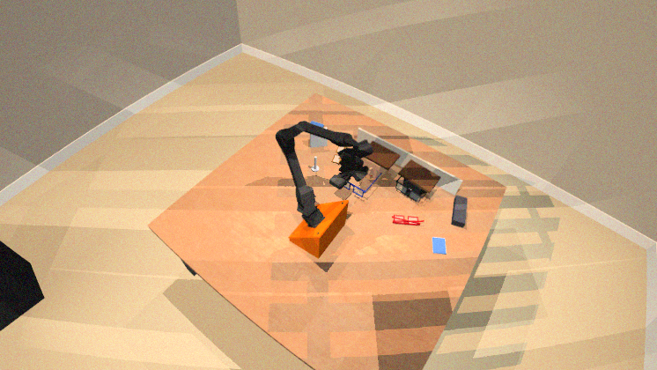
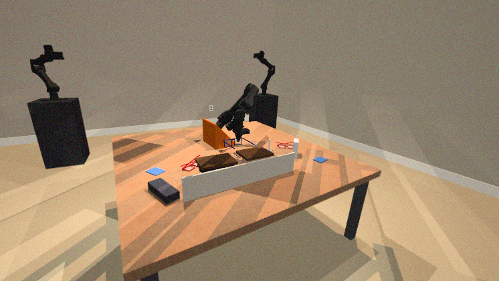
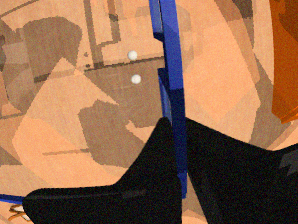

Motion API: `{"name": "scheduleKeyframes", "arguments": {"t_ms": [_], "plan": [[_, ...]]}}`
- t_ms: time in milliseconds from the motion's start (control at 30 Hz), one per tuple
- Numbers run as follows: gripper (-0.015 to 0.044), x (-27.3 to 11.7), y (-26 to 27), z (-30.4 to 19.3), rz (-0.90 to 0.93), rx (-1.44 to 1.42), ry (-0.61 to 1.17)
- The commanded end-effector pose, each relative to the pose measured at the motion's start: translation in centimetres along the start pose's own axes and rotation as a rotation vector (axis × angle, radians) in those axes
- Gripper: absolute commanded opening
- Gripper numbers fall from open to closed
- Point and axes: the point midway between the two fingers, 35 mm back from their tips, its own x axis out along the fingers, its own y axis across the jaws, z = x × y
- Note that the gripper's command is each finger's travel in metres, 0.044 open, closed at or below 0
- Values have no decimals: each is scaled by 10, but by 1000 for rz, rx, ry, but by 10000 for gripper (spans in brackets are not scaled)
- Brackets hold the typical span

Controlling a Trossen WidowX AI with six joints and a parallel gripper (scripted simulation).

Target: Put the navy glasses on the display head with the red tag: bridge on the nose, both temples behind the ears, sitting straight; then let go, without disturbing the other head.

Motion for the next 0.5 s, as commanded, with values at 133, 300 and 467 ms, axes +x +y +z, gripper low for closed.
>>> {"name": "scheduleKeyframes", "arguments": {"t_ms": [133,300,467], "plan": [[0,9,-2,-1,-5,9,6],[0,13,-2,-1,-5,9,6],[0,14,-2,-1,-5,8,7]]}}
